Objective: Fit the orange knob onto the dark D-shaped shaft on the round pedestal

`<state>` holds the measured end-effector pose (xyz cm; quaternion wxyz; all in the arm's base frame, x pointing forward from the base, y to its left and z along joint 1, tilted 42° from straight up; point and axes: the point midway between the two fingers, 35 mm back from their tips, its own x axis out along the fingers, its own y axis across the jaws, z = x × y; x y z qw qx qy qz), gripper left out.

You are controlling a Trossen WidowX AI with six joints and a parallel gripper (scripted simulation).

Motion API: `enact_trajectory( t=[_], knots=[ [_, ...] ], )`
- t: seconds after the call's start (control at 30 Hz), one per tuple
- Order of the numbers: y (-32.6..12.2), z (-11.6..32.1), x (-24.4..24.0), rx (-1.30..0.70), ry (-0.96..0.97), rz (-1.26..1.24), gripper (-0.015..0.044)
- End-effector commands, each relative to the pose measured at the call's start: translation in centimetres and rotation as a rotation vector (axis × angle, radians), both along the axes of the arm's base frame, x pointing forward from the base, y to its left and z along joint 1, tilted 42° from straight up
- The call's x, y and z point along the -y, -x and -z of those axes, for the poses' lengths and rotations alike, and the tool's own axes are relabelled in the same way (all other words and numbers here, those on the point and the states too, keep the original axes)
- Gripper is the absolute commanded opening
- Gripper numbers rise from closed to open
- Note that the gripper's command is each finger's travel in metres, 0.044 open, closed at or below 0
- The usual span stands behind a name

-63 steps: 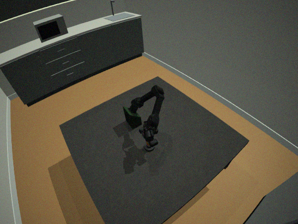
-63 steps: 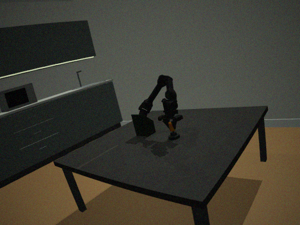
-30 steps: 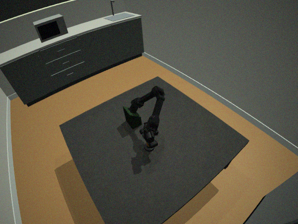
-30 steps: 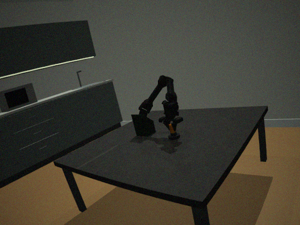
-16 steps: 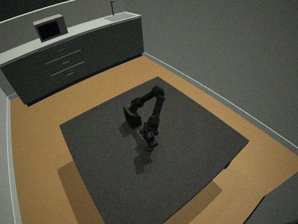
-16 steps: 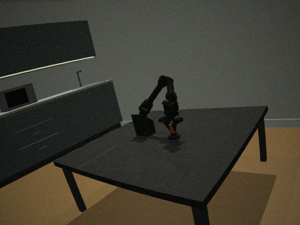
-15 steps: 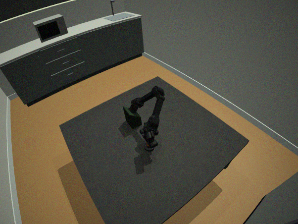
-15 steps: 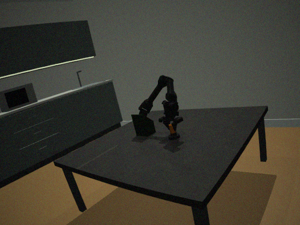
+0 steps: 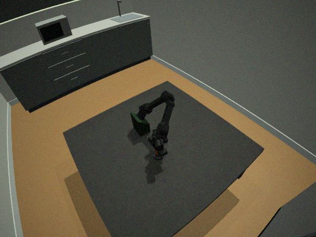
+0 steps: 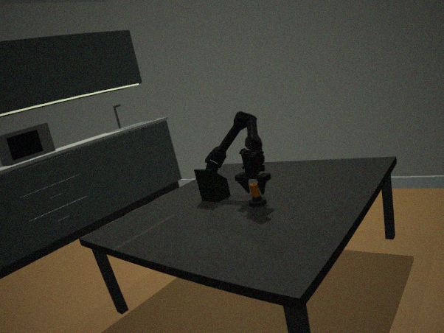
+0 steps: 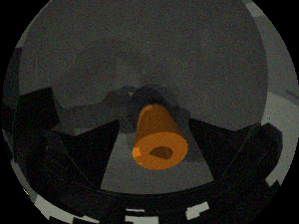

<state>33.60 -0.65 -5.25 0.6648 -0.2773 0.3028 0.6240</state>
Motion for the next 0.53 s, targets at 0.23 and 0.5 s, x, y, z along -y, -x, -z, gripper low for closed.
enact_trajectory(
  t=[0.23,0.5],
  knots=[
    [0.4,-7.1,6.4,0.000,0.004,0.000,0.0440],
    [0.2,-7.0,6.6,0.000,0.005,0.000,0.0440]
  ],
)
